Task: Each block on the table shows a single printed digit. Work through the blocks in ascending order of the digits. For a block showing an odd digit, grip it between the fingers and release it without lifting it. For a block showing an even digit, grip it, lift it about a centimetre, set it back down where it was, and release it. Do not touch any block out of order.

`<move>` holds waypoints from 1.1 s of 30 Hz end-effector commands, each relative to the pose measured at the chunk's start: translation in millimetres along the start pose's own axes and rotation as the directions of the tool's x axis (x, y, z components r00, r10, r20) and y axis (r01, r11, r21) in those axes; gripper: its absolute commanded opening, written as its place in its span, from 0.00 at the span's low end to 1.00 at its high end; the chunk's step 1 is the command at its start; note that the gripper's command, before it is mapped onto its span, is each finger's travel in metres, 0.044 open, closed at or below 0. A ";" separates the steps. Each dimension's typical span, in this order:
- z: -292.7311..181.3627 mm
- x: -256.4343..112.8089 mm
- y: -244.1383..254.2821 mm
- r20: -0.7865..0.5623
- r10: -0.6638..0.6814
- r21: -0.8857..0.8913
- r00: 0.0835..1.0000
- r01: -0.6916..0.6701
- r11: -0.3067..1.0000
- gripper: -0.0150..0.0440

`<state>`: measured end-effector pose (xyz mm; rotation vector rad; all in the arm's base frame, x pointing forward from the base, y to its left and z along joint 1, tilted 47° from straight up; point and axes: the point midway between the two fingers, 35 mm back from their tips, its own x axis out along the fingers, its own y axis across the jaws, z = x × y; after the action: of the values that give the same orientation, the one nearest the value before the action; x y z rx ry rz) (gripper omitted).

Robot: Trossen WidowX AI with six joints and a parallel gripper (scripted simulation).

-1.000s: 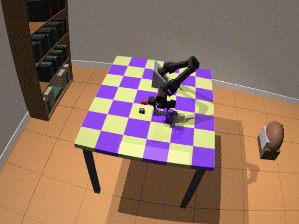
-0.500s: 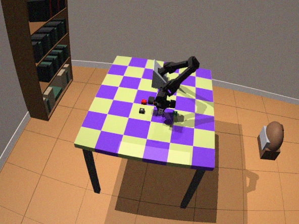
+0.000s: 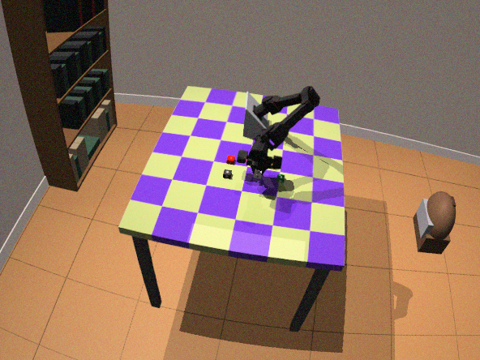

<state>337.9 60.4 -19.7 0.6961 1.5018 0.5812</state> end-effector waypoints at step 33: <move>0.9 3.9 0.2 0.003 0.001 -0.003 1.000 -0.001 1.000 0.46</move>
<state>338.9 62.4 -21.0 0.6909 1.4985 0.5840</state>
